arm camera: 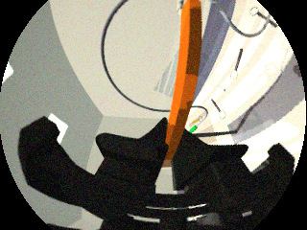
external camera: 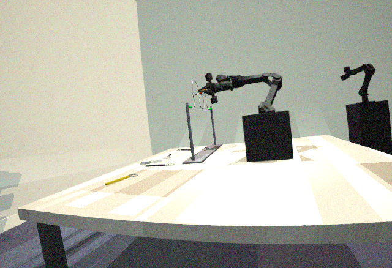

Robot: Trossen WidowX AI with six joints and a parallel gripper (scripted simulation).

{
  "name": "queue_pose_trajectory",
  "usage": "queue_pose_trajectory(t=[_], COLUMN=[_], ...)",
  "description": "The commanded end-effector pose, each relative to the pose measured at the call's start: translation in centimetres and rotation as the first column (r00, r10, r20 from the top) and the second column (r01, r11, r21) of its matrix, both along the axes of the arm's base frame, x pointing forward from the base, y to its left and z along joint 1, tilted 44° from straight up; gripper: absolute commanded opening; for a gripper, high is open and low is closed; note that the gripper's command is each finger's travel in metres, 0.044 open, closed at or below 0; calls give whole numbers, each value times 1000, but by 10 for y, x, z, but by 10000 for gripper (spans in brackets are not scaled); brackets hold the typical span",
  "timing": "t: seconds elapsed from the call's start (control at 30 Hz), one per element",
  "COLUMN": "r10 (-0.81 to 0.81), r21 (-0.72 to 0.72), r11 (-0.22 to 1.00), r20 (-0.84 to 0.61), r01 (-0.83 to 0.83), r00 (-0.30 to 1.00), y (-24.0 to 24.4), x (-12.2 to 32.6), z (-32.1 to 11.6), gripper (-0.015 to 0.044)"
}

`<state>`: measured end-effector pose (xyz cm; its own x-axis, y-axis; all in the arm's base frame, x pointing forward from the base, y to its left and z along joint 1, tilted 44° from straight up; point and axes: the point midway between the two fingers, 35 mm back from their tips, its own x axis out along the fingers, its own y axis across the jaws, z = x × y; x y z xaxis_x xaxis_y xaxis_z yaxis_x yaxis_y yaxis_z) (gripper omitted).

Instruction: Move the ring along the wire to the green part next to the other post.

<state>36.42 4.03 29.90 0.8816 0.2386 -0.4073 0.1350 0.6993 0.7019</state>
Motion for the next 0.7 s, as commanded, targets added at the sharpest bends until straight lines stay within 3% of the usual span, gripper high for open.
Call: queue_pose_trajectory(t=[0.0, 0.67], r10=[0, -3], r21=[-54, -315], r11=[999, 949], r20=[-3, -14], r01=[0, -2], r00=[1000, 1000], y=[-1, -9], x=[0, 0], z=[-2, -8], gripper=[-150, -150])
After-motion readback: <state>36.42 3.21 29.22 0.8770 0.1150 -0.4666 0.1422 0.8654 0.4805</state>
